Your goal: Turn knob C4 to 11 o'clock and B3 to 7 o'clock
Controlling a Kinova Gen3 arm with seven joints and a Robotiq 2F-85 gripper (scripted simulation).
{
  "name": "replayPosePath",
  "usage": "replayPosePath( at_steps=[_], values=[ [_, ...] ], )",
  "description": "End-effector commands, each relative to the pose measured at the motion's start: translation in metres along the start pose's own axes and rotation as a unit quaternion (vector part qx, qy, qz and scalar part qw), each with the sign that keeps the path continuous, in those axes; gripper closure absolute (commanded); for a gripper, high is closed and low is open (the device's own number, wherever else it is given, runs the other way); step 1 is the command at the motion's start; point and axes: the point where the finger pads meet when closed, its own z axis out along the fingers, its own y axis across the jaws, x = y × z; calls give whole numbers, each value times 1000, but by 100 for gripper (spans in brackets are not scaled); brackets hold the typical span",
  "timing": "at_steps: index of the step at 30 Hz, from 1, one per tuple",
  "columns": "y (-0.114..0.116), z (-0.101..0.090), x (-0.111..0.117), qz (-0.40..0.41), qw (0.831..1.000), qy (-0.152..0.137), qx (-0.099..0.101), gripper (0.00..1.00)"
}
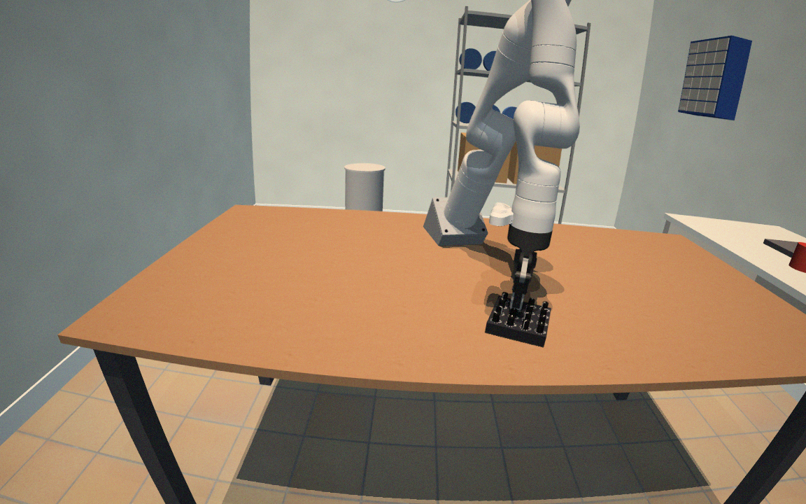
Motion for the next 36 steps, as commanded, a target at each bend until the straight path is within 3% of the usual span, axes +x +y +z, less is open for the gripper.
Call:
replayPosePath(
  at_steps=[1,36],
  values=[
    [0,0,0,0,1000,0,0,92],
    [0,0,0,-20,1000,0,0,92]
  ],
)
